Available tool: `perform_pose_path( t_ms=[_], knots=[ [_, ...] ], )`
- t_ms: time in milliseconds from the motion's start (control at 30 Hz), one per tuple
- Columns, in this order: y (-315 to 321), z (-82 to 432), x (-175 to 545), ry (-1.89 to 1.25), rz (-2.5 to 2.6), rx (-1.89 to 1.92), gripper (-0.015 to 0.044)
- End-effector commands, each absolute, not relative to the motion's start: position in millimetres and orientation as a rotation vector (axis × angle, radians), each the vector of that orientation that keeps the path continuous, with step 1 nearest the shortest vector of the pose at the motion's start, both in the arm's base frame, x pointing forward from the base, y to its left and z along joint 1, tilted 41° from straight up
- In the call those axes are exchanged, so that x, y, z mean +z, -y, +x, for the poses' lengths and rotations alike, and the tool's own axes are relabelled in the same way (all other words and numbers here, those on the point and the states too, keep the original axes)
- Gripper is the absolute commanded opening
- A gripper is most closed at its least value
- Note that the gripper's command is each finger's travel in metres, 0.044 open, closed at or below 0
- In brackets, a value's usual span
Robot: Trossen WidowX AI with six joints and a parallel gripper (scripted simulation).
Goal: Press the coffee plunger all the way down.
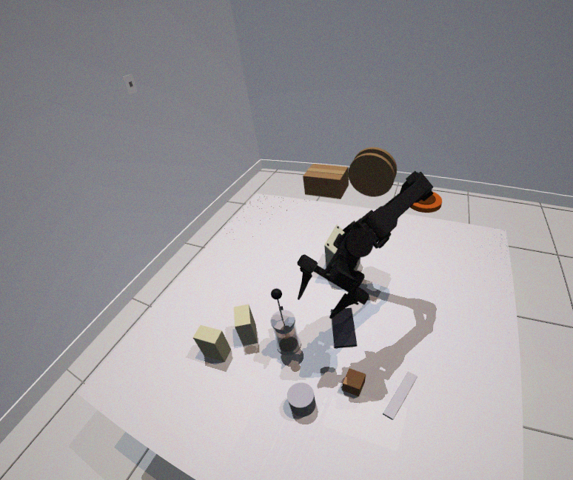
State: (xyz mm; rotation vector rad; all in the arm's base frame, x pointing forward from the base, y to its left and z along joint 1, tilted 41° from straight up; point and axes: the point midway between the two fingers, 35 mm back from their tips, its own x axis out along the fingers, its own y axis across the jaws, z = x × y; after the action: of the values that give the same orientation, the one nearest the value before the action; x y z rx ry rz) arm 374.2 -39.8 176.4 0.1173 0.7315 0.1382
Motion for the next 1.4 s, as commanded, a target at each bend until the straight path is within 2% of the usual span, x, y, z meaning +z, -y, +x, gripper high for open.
perform_pose_path(
  t_ms=[0,333,633,1367],
  knots=[
    [88.3,366.2,159.2,-0.697,0.348,0.112,0.044],
    [175.3,322.8,143.5,-0.536,0.718,0.072,0.044],
    [136.4,323.8,98.1,-0.535,0.718,0.073,0.044],
    [130.3,346.0,86.3,-0.535,0.719,0.071,0.044]
  ],
)
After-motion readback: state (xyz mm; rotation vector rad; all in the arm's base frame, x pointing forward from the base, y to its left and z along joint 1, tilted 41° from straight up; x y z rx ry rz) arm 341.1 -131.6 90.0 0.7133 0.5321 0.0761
